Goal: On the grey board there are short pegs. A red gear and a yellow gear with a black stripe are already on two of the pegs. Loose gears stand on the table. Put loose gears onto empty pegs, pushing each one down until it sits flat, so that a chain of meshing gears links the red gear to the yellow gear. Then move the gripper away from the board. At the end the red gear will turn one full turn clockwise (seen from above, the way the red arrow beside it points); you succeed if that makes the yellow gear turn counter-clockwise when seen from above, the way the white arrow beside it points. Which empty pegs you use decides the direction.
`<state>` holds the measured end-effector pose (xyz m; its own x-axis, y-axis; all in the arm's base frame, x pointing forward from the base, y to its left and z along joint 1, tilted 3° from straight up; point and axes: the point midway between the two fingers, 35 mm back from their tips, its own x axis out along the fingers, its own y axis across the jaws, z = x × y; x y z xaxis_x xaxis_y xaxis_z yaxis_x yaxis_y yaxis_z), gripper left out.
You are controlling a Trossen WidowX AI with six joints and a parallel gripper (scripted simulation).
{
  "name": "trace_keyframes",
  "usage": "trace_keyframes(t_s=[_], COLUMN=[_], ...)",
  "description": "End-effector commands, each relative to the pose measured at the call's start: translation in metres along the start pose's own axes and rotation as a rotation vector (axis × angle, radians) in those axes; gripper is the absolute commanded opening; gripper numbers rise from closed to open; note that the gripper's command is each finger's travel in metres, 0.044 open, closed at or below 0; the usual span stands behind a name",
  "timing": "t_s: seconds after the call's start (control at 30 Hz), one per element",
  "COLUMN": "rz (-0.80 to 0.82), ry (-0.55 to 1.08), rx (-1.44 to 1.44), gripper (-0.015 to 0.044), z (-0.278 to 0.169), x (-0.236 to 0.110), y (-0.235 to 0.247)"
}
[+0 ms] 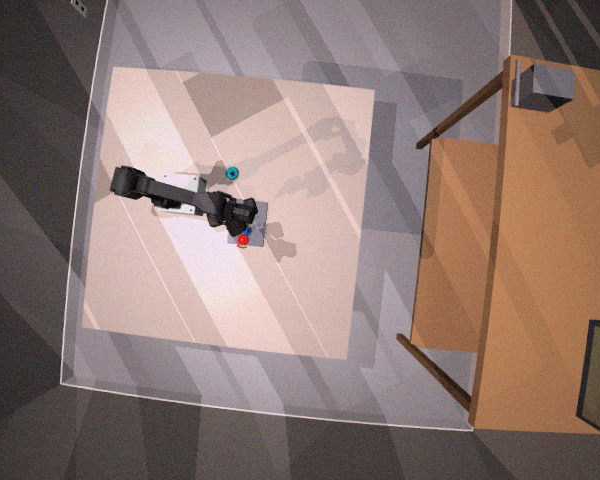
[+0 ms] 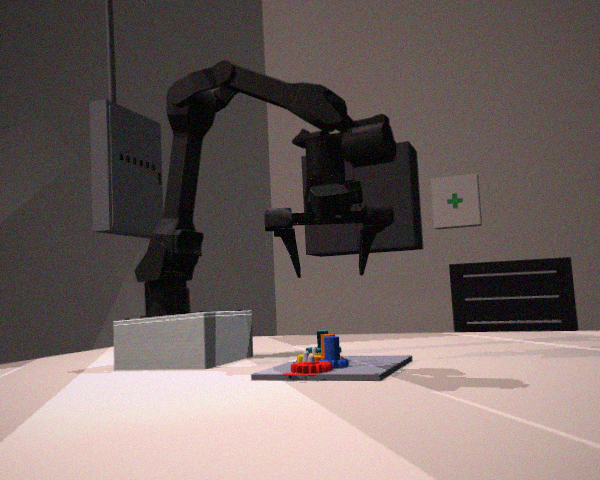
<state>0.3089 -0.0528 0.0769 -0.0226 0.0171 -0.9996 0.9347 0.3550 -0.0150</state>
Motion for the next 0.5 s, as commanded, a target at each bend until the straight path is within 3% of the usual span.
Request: trace_keyframes(t_s=[0.0, 0.23, 0.47], rz=[0.023, 0.026, 0.013], ry=[-0.015, 0.002, 0.022], rx=[-0.041, -0.030, -0.010], gripper=[0.0440, 0.0440, 0.0440], z=[-0.050, -0.155, -0.261], x=[-0.012, -0.026, -0.039], y=[0.027, 0.046, 0.029])
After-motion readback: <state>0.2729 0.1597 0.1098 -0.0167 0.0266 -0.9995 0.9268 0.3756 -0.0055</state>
